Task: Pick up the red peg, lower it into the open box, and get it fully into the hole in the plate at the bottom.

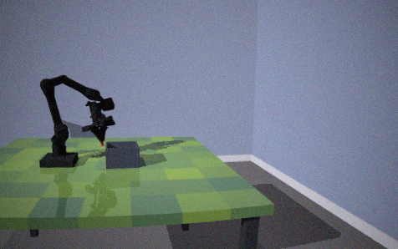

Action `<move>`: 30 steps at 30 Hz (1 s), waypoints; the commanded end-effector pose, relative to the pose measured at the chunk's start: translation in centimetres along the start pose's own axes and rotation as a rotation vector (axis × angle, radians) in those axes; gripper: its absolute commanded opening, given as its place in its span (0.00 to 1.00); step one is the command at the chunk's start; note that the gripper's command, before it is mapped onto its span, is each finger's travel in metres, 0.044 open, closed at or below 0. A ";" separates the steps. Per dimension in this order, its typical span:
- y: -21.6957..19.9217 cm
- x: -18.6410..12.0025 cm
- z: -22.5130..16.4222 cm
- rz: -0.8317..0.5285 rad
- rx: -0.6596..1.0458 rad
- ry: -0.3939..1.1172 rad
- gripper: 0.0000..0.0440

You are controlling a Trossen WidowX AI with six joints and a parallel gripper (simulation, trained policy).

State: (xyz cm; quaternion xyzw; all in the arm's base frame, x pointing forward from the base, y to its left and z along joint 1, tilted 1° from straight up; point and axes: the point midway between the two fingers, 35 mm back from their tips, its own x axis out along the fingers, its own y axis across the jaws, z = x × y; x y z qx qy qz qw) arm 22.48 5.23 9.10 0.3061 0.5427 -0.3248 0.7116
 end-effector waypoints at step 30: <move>-0.4 -1.2 13.2 0.005 0.109 -0.125 0.00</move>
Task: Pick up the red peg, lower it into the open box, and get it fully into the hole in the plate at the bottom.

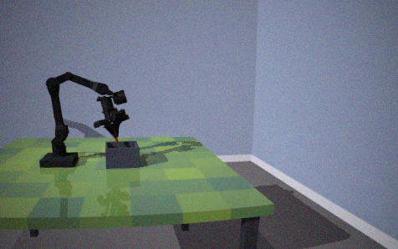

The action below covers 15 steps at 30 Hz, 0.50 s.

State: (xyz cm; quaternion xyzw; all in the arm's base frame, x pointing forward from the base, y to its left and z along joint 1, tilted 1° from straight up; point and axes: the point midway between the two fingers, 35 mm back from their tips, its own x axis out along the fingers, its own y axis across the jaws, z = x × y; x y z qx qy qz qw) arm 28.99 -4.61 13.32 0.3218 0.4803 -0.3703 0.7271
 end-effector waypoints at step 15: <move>-0.3 3.8 3.2 -0.011 0.049 0.038 0.00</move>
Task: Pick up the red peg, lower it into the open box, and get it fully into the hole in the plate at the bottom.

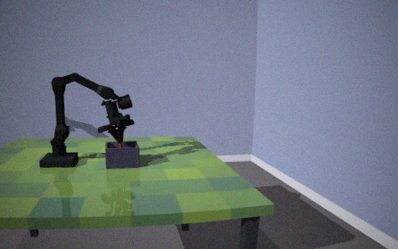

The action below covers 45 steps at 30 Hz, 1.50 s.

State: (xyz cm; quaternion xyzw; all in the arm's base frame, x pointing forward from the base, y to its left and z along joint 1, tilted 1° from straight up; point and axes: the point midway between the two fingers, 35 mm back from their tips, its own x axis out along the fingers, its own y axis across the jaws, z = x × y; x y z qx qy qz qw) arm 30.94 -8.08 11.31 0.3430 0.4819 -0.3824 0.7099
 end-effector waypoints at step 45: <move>1.8 5.8 6.0 -0.093 -0.149 0.129 0.18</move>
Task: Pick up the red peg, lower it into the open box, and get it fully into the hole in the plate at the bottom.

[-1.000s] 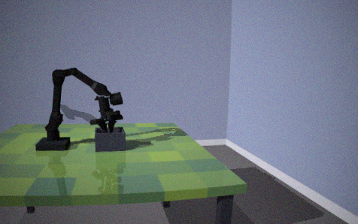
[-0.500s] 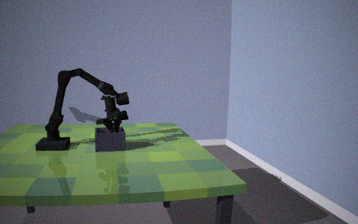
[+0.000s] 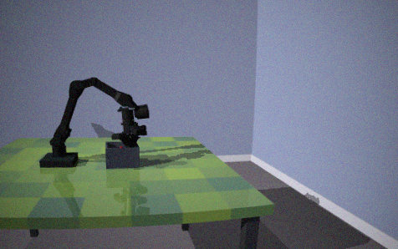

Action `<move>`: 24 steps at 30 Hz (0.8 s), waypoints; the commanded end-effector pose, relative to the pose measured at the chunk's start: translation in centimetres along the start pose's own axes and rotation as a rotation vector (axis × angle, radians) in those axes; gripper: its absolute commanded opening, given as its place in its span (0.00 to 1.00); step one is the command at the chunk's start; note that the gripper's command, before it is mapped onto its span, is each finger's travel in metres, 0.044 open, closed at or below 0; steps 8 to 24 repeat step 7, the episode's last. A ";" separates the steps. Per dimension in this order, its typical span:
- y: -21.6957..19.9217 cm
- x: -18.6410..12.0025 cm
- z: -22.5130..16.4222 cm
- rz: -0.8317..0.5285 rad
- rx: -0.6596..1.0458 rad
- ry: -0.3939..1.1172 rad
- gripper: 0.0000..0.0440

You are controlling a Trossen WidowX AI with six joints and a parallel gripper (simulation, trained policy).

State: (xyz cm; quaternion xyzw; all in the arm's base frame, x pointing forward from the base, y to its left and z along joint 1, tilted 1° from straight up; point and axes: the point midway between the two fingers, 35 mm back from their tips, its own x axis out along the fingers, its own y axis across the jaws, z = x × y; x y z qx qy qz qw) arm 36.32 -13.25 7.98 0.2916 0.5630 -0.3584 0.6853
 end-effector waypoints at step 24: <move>-0.8 0.9 1.3 -0.014 -0.009 0.038 0.16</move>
